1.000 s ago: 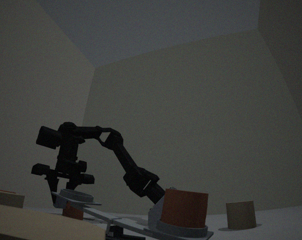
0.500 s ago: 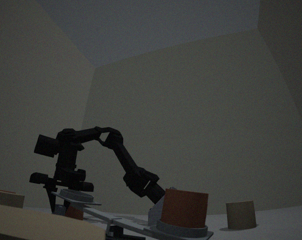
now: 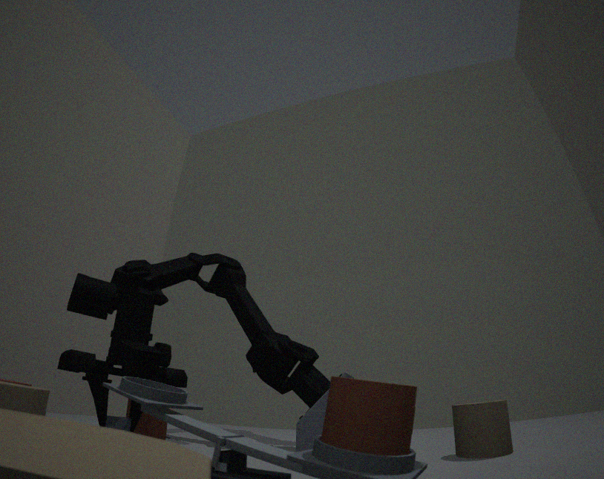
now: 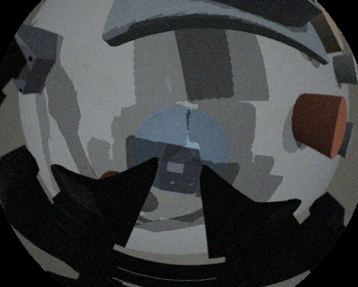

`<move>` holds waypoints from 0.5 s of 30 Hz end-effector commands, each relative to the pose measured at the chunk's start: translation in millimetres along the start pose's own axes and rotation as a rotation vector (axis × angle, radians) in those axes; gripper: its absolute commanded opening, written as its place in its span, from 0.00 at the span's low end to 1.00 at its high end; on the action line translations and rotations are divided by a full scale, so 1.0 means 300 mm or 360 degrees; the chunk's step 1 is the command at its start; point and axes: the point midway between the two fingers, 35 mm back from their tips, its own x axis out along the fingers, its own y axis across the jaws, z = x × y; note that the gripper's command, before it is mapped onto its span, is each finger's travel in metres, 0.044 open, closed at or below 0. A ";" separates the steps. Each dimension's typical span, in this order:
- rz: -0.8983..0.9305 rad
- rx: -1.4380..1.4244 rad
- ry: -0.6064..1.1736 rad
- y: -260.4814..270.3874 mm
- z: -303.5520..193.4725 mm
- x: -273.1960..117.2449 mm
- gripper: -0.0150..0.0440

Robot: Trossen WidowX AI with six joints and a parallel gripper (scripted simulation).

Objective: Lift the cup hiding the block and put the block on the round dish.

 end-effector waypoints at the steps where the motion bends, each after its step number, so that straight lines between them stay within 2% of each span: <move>1: 0.0001 0.0005 0.0003 0.000 -0.001 0.000 0.74; 7: 0.0002 0.0005 0.0000 -0.002 0.001 -0.021 1.00; 12: 0.0004 0.0001 -0.0010 -0.001 0.005 -0.170 1.00; 15: 0.0003 0.0000 -0.0009 0.001 0.003 -0.191 1.00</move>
